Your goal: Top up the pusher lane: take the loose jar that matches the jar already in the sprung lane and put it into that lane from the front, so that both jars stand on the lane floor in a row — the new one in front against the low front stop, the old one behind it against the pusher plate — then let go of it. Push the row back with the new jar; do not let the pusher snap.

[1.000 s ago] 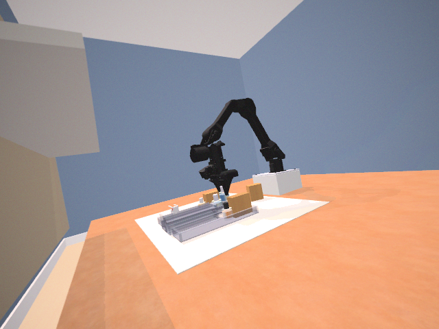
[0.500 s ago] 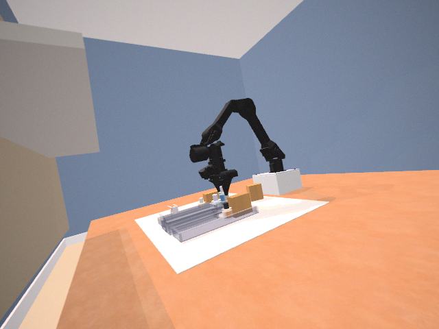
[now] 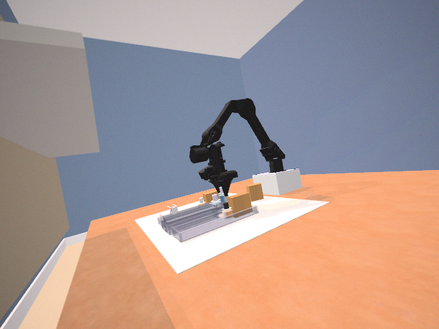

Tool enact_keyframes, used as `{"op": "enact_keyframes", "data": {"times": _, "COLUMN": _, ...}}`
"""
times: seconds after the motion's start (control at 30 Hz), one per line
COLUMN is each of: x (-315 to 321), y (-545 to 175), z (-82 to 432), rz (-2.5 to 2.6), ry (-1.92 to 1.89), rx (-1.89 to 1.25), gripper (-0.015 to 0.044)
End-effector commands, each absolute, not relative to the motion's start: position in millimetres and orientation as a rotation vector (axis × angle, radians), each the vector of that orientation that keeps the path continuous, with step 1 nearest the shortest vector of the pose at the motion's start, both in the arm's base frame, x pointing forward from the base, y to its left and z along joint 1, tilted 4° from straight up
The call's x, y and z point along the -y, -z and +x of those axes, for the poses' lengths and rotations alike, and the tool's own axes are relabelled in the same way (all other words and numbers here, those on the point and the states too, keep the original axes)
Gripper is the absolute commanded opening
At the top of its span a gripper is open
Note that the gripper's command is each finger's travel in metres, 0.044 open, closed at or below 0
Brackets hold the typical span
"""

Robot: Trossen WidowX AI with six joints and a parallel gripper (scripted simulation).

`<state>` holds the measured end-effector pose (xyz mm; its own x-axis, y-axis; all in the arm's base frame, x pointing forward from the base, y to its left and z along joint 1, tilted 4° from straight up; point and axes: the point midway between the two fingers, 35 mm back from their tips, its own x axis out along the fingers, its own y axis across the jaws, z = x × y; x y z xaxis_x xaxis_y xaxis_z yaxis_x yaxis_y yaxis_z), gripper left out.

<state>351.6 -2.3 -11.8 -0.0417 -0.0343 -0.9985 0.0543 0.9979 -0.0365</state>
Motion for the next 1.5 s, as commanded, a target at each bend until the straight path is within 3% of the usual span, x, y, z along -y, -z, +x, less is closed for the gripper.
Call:
{"op": "enact_keyframes", "data": {"times": 0.0, "x": 2, "y": 14, "z": 357, "rz": 0.015, "ry": 0.067, "rx": -1.592, "gripper": 0.0}}
{"op": "enact_keyframes", "data": {"times": 1.47, "x": 3, "y": 30, "z": 354, "rz": 0.015, "ry": 0.067, "rx": -1.592, "gripper": 0.0}}
